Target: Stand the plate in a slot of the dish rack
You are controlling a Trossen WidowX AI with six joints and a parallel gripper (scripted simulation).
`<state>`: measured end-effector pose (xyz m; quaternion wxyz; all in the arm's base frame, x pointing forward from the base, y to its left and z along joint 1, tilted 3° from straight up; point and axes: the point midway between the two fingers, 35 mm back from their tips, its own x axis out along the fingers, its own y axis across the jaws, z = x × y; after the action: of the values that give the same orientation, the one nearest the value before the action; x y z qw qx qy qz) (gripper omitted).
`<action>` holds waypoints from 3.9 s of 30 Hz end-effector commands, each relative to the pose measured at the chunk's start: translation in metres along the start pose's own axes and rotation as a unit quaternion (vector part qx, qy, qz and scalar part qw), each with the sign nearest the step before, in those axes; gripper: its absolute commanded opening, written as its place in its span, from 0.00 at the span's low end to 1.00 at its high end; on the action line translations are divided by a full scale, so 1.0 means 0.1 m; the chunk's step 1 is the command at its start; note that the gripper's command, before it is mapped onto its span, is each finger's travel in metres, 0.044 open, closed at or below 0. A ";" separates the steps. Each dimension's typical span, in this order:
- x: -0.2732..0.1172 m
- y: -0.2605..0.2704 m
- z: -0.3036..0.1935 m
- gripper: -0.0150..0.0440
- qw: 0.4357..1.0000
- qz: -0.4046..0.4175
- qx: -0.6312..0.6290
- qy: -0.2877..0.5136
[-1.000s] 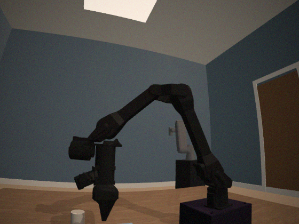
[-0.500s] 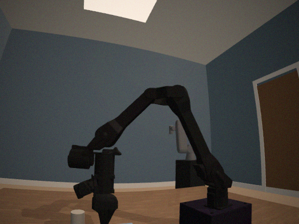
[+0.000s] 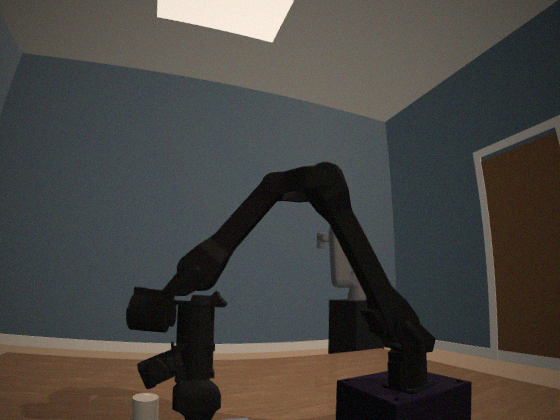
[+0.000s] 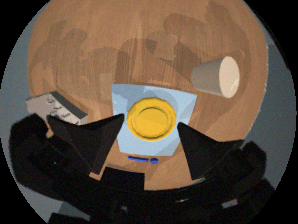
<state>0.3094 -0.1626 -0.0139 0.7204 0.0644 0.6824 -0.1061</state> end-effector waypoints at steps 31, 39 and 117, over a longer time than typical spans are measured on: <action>-0.22 -0.01 0.06 0.44 1.000 0.002 -0.002 0.001; -0.70 -0.03 0.12 0.25 1.000 0.002 -0.002 0.000; -0.45 1.43 0.25 0.25 0.929 0.324 -0.017 -0.176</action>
<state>0.3637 -0.0268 0.0307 0.8131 0.2554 0.5125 0.1047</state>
